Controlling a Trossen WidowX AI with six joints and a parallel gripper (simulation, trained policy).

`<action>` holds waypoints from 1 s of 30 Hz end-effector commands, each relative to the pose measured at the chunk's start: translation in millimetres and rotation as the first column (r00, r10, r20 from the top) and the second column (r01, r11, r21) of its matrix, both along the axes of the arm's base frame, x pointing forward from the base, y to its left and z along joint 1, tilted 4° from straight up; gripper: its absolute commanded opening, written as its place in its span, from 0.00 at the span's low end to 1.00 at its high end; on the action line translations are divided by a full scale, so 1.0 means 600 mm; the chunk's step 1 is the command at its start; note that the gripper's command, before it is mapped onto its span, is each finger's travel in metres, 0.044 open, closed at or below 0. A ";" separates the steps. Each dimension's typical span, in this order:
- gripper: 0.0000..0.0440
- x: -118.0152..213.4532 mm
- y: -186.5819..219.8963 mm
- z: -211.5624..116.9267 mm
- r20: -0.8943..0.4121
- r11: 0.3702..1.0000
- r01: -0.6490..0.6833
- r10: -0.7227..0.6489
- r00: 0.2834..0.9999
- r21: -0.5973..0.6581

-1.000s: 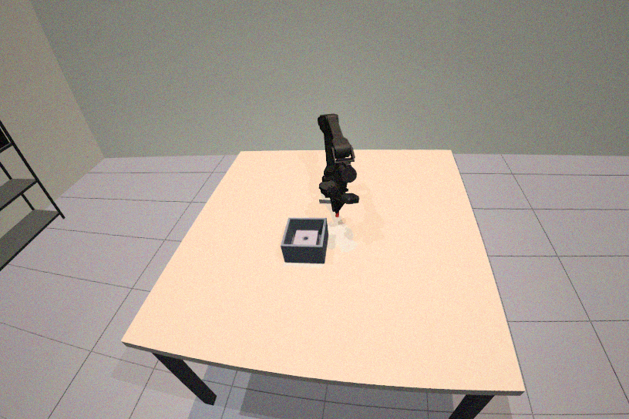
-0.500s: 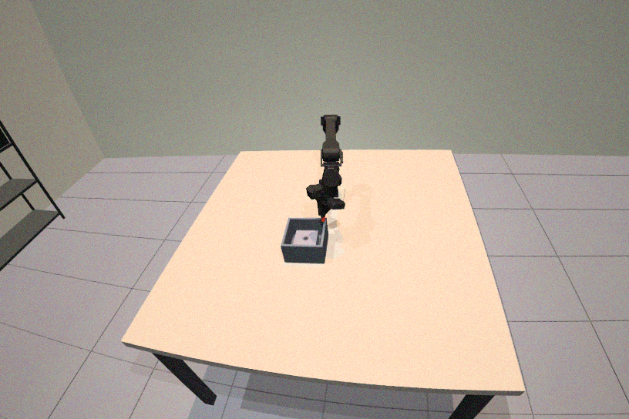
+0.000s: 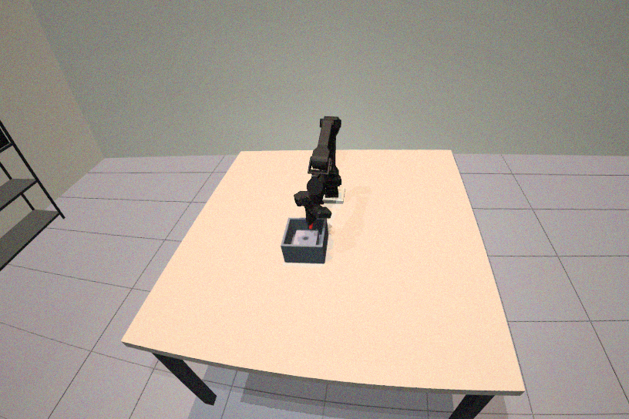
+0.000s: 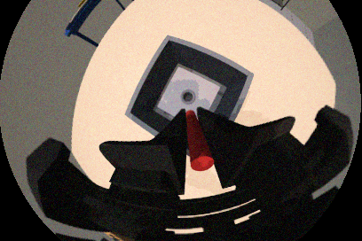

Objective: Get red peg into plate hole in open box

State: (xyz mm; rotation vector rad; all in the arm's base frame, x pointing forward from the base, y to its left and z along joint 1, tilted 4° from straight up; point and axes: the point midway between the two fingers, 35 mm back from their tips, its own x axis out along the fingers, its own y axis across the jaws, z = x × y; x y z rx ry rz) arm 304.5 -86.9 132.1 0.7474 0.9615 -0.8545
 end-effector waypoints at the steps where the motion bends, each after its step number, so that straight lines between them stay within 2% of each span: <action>1: 0.01 0.010 -0.015 -0.010 -0.008 1.000 0.006 -0.006 1.000 0.010; 14: 0.02 0.031 -0.041 -0.065 -0.068 0.999 0.010 -0.007 0.998 0.048; 16: 0.08 0.033 -0.043 -0.075 -0.083 0.999 0.004 0.000 0.997 0.050; 21: 0.33 0.036 -0.051 -0.091 -0.120 0.999 -0.021 0.027 0.992 0.048; 30: 0.37 0.060 -0.071 -0.086 -0.147 0.998 -0.052 0.056 0.988 0.029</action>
